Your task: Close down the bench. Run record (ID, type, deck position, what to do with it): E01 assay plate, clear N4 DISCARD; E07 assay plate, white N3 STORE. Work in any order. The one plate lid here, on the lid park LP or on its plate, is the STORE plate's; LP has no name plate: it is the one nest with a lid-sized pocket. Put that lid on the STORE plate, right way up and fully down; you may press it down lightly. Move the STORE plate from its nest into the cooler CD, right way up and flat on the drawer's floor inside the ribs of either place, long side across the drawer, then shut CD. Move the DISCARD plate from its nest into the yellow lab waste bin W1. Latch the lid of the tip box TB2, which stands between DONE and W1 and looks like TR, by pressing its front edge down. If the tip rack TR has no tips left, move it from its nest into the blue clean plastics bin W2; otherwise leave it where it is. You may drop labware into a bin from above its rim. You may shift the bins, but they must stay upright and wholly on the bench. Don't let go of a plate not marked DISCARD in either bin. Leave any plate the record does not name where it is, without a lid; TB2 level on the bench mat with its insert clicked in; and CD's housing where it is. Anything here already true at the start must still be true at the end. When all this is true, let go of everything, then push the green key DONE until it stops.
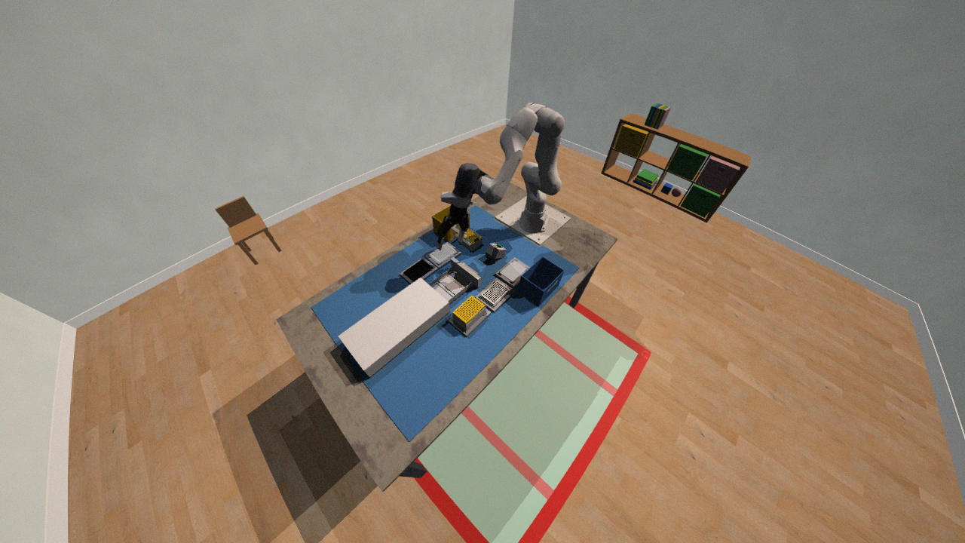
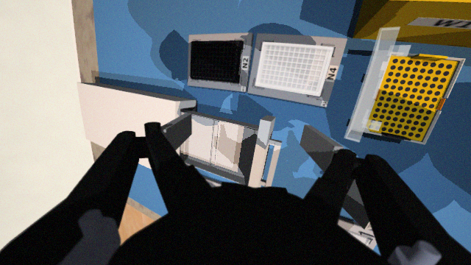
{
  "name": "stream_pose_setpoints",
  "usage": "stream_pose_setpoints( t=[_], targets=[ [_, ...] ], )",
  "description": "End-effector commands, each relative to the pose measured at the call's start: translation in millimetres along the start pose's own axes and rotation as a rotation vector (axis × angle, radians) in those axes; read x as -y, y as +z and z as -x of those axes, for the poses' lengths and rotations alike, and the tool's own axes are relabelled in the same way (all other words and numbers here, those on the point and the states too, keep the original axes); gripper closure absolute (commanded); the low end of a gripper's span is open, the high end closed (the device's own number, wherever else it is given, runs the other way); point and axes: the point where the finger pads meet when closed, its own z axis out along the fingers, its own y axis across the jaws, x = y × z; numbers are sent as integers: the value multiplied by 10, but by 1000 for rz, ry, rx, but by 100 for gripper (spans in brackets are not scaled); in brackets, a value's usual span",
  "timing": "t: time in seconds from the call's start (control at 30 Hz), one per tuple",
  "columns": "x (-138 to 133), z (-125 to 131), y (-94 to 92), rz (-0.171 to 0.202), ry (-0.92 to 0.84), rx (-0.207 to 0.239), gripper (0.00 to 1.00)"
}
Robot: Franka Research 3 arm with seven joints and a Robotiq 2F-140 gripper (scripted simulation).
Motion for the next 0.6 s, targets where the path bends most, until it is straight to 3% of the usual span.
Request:
stream_pose_setpoints(
  t=[0.0, 0.53, 0.57],
  targets=[
    [1, 0, -1, 0, 0, 0, 0],
    [1, 0, -1, 0, 0, 0, 0],
    [-2, 43, -27, 6, -32, 4, 100]
  ],
)
